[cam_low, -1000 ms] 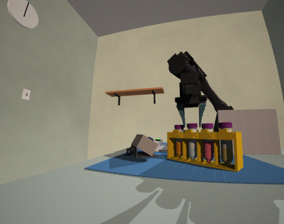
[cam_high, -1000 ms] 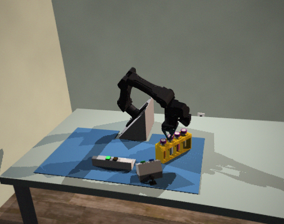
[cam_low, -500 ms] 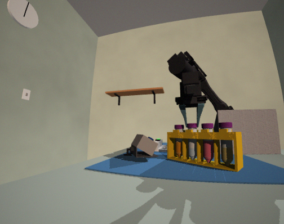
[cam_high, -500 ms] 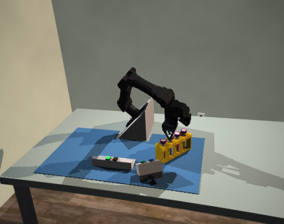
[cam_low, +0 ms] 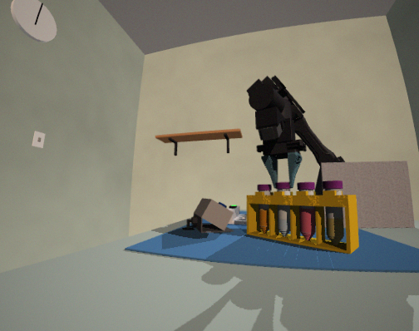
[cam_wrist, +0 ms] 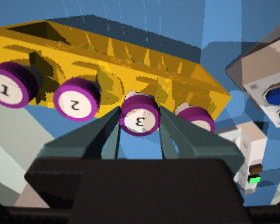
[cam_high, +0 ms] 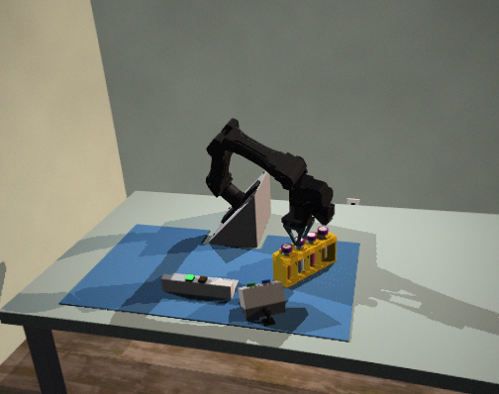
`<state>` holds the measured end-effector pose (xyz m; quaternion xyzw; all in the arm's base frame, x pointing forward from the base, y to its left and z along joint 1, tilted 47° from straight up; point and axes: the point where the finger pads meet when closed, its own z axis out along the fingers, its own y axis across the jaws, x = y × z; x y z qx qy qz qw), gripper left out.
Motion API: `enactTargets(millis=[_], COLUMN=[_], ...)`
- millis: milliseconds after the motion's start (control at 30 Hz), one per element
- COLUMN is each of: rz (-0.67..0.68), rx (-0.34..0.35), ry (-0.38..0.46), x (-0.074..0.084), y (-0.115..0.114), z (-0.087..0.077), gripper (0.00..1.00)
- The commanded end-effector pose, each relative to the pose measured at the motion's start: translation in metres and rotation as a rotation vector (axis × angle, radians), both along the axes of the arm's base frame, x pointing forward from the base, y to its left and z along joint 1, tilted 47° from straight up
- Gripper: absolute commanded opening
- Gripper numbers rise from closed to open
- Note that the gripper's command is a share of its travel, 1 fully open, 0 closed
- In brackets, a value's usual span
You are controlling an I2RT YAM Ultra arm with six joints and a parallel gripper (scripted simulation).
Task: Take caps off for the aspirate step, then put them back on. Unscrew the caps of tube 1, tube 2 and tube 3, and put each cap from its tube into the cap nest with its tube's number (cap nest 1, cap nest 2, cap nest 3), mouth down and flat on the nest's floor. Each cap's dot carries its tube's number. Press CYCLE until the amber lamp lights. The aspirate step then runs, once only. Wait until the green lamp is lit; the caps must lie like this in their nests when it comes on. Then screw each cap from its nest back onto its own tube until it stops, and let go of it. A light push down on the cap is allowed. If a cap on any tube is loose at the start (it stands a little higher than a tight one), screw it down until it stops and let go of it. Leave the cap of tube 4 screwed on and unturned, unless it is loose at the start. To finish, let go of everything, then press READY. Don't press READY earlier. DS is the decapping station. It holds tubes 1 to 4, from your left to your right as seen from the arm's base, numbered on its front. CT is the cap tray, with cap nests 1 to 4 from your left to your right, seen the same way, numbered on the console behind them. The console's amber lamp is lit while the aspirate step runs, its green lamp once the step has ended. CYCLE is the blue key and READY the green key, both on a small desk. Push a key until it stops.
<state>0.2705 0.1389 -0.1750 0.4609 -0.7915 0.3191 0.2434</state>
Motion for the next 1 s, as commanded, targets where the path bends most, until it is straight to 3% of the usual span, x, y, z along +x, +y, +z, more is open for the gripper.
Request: enactTargets(millis=[0, 100, 433, 700, 733, 967], rz=[-0.107, -0.130, -0.348, -0.348, -0.348, -0.348], rx=[-0.002, -0.004, -0.032, -0.032, -0.032, -0.032], ry=[-0.133, -0.158, -0.389, -0.389, -0.389, -0.389], x=[0.0029, 0.0029, 0.0029, 0.0029, 0.0029, 0.0029], y=[0.0054, 0.0053, 0.0050, 0.0050, 0.0050, 0.0050], z=[0.0023, 0.0023, 0.0019, 0.0019, 0.0019, 0.0019], gripper=[0.00, 0.00, 0.00, 0.00, 0.49, 0.49])
